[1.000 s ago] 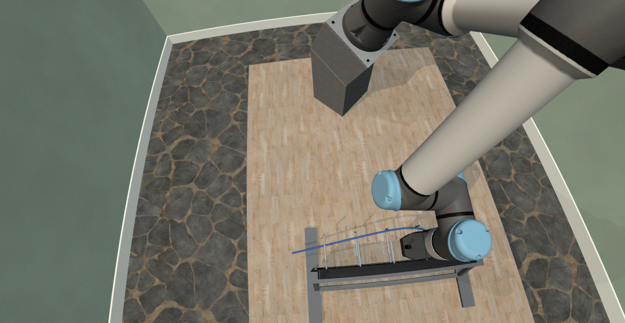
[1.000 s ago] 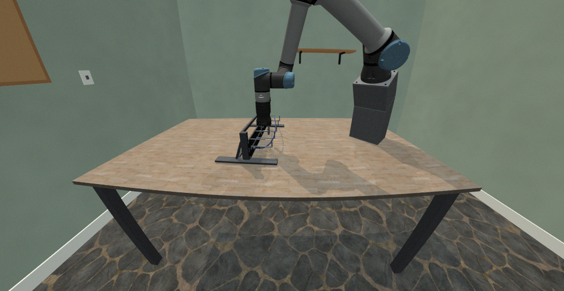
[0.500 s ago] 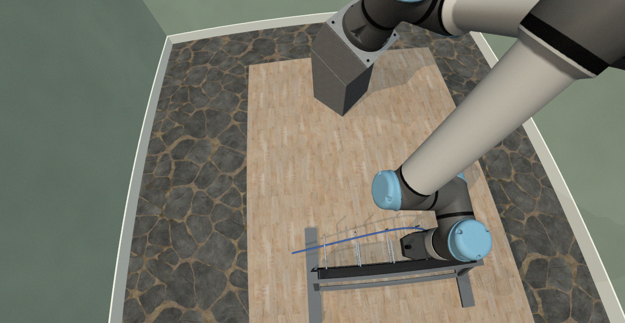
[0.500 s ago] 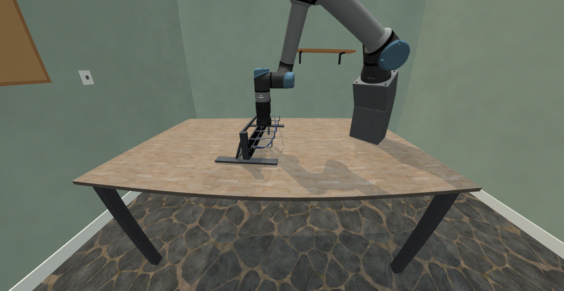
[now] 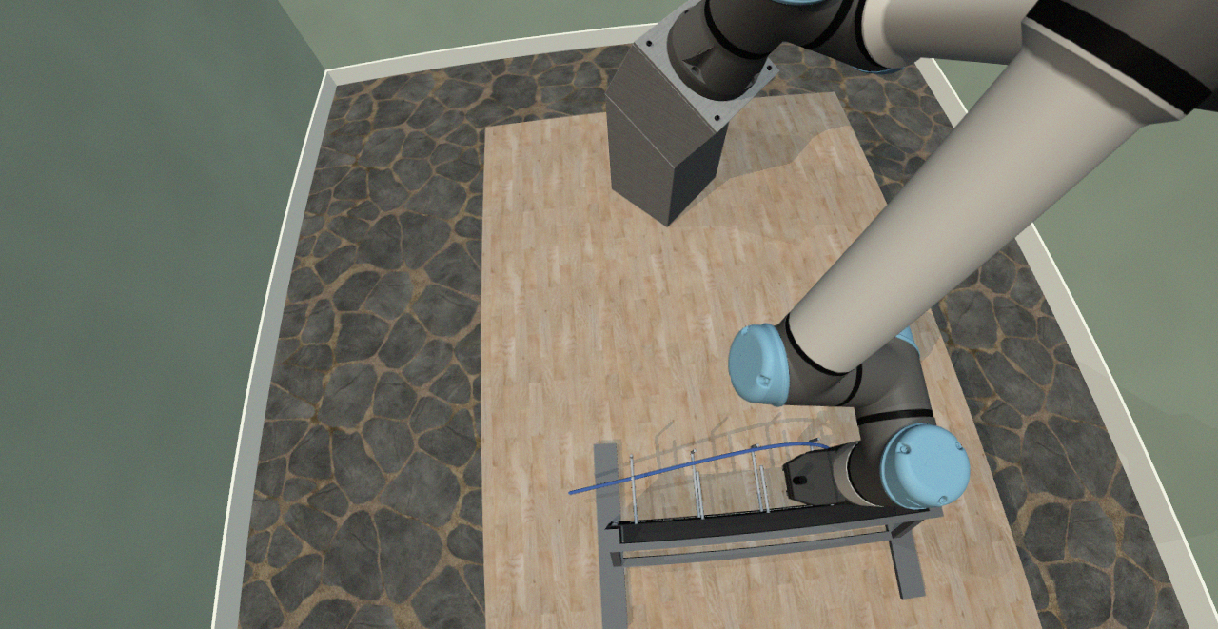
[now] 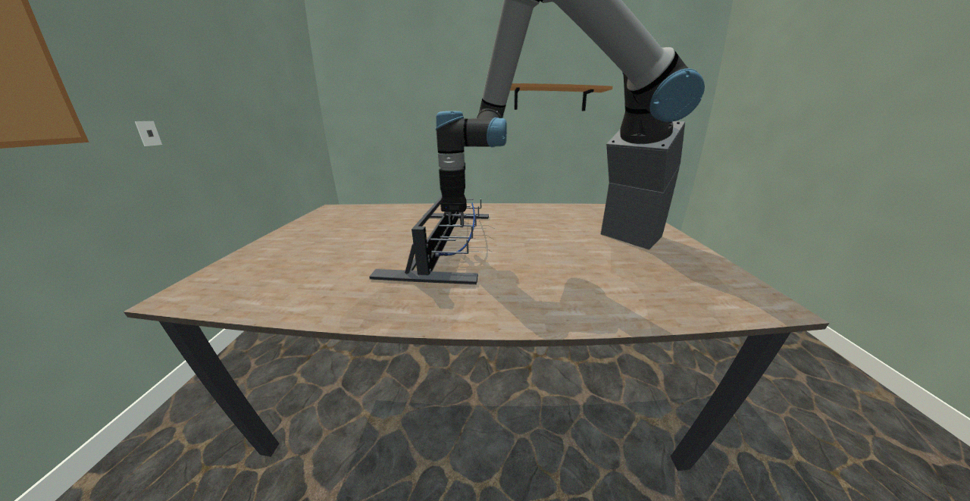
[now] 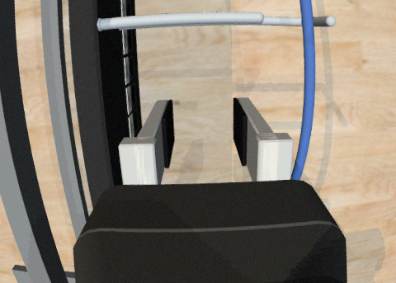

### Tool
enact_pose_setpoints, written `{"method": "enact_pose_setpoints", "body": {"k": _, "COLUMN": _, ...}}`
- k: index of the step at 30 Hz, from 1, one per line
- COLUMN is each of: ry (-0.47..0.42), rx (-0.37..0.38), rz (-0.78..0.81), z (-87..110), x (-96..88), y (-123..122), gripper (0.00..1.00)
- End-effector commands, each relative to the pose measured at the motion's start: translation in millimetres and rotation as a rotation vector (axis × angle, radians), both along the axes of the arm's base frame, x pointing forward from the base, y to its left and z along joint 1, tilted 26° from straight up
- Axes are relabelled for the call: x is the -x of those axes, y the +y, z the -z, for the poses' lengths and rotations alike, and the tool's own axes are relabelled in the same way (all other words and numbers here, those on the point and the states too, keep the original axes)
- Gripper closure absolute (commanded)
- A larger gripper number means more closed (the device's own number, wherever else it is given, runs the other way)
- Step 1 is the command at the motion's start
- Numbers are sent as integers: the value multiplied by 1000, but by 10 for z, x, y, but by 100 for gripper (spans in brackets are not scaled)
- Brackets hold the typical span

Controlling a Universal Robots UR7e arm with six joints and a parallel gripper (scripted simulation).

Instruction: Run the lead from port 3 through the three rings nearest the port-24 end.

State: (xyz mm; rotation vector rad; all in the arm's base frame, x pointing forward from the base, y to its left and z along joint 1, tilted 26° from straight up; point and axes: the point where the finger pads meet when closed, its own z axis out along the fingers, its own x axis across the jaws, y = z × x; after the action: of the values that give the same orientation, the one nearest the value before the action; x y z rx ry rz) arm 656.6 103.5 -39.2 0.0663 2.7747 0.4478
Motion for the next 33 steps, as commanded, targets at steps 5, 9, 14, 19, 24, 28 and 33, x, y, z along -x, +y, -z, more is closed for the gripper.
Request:
{"method": "enact_pose_setpoints", "body": {"k": 5, "ry": -1, "rx": -1, "rz": 1, "z": -282, "x": 106, "y": -101, "gripper": 33}}
{"method": "enact_pose_setpoints", "body": {"k": 9, "ry": -1, "rx": -1, "rz": 1, "z": -412, "x": 153, "y": -144, "gripper": 33}}
{"method": "enact_pose_setpoints", "body": {"k": 14, "ry": -1, "rx": -1, "rz": 1, "z": -548, "x": 204, "y": -189, "gripper": 33}}
{"method": "enact_pose_setpoints", "body": {"k": 19, "ry": -1, "rx": -1, "rz": 1, "z": -622, "x": 231, "y": -213, "gripper": 33}}
{"method": "enact_pose_setpoints", "body": {"k": 24, "ry": -1, "rx": 0, "rz": 1, "z": -659, "x": 245, "y": -227, "gripper": 33}}
{"method": "enact_pose_setpoints", "body": {"k": 28, "ry": -1, "rx": 0, "rz": 1, "z": -670, "x": 247, "y": -231, "gripper": 33}}
{"method": "enact_pose_setpoints", "body": {"k": 33, "ry": -3, "rx": 0, "rz": 0, "z": -677, "x": 239, "y": -223, "gripper": 100}}
